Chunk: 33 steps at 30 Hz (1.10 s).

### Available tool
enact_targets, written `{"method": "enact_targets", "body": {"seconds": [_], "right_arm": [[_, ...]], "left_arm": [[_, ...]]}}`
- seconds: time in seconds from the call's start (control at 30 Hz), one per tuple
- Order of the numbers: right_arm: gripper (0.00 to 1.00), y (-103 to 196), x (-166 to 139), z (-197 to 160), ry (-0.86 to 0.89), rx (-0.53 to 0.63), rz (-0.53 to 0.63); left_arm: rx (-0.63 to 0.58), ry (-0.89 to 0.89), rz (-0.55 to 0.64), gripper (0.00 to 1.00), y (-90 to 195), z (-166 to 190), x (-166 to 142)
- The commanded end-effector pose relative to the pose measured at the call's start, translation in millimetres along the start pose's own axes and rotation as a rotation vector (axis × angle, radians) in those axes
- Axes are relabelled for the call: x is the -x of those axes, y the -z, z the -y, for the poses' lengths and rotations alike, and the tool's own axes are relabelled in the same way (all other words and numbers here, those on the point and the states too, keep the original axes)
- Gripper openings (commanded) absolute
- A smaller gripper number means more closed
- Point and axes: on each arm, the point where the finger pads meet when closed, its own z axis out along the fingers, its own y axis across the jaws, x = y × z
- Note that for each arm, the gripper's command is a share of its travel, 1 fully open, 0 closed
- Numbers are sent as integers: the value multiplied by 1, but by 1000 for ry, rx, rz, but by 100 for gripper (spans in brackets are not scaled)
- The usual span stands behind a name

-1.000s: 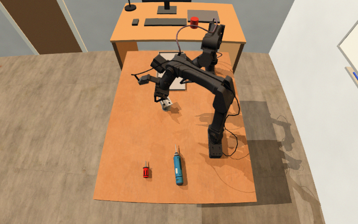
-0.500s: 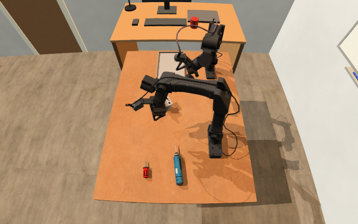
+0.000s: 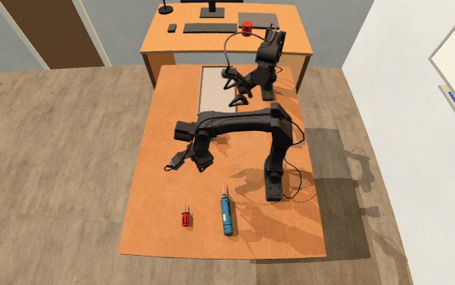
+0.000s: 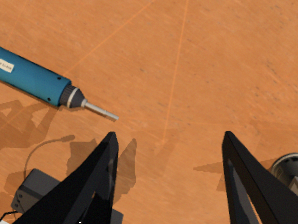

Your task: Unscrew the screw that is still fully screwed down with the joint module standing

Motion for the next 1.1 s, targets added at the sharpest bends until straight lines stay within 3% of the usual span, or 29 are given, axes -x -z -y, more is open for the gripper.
{"method": "enact_targets", "body": {"seconds": [0.0,0.1,0.13,0.5,0.67,0.7,1.07], "right_arm": [[100,4,4,2,-9,4,9],[100,4,4,2,-9,4,9],[100,4,4,2,-9,4,9],[100,4,4,2,-9,4,9],[100,4,4,2,-9,4,9],[100,4,4,2,-9,4,9],[100,4,4,2,-9,4,9]], "left_arm": [[-64,70,55,65,12,5,18],[-73,65,64,65,16,8,19],[-39,92,24,65,1,-6,10],[37,393,-92,65,-49,-73,13],[-9,396,-30,65,-29,-67,28],[20,426,-70,65,-41,-79,15],[84,737,-183,65,-82,-144,-2]]}}
